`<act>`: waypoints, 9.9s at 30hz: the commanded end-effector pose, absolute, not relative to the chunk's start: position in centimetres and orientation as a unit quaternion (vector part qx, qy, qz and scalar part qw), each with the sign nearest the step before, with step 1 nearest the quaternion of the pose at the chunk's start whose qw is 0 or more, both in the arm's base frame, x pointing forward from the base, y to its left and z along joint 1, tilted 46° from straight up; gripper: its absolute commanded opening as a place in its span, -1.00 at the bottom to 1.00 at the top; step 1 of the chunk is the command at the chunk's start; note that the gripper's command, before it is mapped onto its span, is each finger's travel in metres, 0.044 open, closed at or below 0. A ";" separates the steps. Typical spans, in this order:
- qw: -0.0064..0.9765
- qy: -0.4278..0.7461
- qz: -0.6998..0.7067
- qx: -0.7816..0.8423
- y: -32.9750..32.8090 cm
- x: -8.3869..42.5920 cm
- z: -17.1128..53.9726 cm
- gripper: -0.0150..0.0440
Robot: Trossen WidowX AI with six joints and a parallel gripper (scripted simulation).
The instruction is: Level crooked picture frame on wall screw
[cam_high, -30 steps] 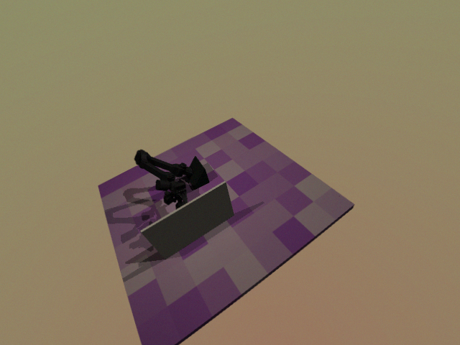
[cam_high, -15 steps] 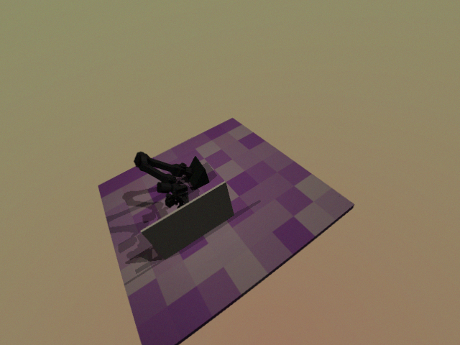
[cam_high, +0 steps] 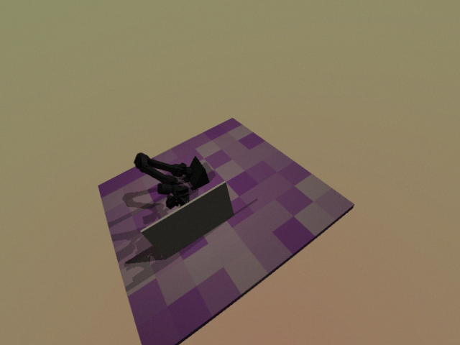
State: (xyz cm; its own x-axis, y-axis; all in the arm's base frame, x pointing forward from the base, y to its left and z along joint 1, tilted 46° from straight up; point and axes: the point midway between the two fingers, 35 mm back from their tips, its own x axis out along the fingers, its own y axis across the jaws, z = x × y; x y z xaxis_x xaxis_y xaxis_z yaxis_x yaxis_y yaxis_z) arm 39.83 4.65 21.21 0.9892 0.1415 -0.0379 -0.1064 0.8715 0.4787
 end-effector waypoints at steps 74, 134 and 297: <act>0.967 0.031 0.064 0.244 5.2 39.9 21.8 -0.49; 0.967 0.031 0.064 0.244 5.9 39.8 22.1 -0.49; 0.935 0.041 0.053 0.348 4.4 40.0 22.4 -0.49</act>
State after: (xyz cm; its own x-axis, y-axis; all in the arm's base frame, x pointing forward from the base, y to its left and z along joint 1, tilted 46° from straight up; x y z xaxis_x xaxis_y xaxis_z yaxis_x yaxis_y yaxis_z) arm 40.00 4.47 22.32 0.9909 0.1283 -0.0402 -0.0730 0.7649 0.6400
